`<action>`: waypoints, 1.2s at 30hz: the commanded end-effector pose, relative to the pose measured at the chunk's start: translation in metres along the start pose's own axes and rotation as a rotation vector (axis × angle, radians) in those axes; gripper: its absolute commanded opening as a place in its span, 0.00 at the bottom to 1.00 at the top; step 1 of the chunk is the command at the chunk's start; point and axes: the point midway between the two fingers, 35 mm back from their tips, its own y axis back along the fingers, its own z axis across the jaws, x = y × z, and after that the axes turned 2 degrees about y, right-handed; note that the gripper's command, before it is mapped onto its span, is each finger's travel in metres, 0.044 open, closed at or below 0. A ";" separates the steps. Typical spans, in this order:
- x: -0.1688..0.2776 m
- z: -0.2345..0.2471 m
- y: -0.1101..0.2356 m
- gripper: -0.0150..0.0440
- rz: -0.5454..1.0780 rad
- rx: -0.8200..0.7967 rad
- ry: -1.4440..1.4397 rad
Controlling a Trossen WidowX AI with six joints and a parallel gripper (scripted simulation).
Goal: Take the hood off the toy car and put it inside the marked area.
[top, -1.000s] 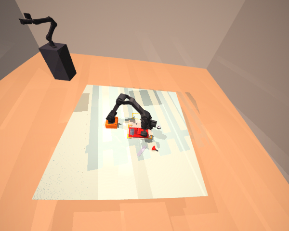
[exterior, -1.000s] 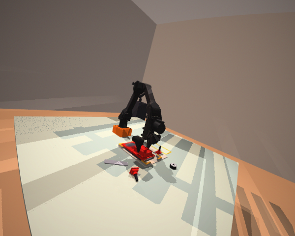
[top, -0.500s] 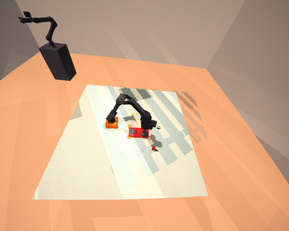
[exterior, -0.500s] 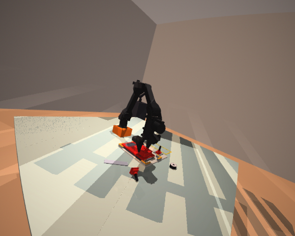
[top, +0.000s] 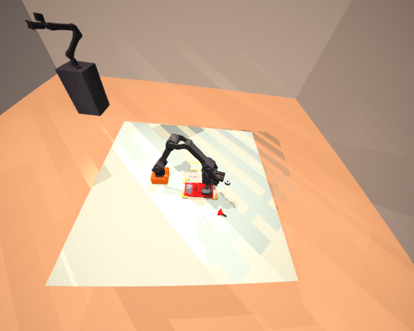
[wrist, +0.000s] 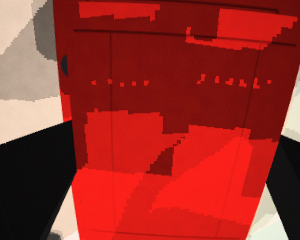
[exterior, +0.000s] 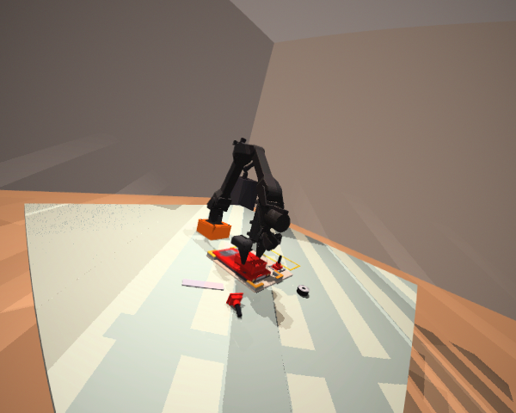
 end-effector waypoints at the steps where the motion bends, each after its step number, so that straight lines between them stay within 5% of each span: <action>1: -0.001 0.000 0.005 0.25 -0.006 0.002 0.001; 26: -0.001 0.000 0.022 0.25 -0.006 0.002 0.000; 36: -0.001 0.000 0.065 0.25 -0.006 0.002 0.000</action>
